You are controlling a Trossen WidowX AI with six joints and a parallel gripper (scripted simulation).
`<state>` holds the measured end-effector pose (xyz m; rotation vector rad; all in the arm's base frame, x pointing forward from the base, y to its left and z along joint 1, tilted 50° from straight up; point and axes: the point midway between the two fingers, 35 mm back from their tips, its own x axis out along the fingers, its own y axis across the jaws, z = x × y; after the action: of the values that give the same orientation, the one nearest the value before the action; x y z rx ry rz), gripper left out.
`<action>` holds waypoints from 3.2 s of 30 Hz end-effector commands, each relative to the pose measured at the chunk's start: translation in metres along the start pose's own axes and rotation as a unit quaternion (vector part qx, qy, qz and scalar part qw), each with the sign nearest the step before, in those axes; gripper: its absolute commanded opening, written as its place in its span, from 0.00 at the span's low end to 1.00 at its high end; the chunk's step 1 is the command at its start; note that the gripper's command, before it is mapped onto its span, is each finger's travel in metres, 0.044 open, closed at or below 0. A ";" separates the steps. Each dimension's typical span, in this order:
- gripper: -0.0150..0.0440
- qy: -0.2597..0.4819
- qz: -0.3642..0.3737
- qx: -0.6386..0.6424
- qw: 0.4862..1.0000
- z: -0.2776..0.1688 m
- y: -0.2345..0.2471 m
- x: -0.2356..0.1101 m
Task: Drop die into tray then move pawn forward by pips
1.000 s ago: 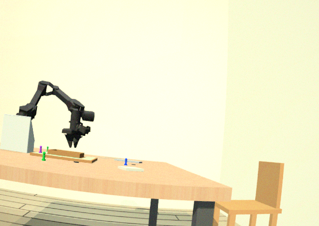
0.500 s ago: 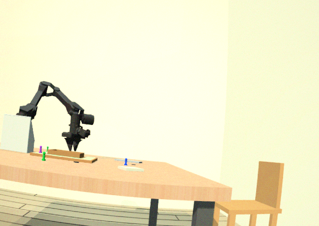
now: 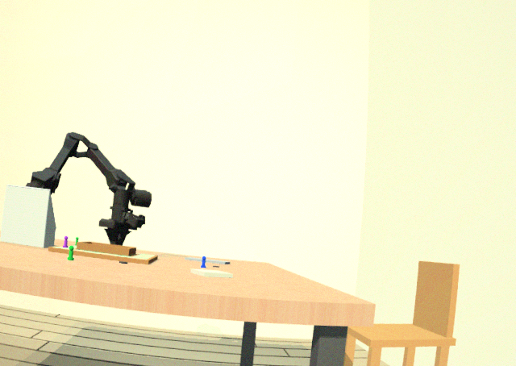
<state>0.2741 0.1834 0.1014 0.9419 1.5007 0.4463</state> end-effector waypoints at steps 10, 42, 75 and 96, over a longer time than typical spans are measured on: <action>0.31 0.002 -0.004 0.005 1.000 0.000 -0.003 0.002; 0.25 -0.001 -0.010 0.082 0.997 0.020 -0.017 -0.114; 0.25 -0.006 -0.008 0.591 0.806 0.064 -0.186 -0.081; 0.25 -0.154 -0.192 0.578 0.778 0.054 -0.195 -0.067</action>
<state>0.2648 0.0018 -0.0104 1.5429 1.6084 -0.9715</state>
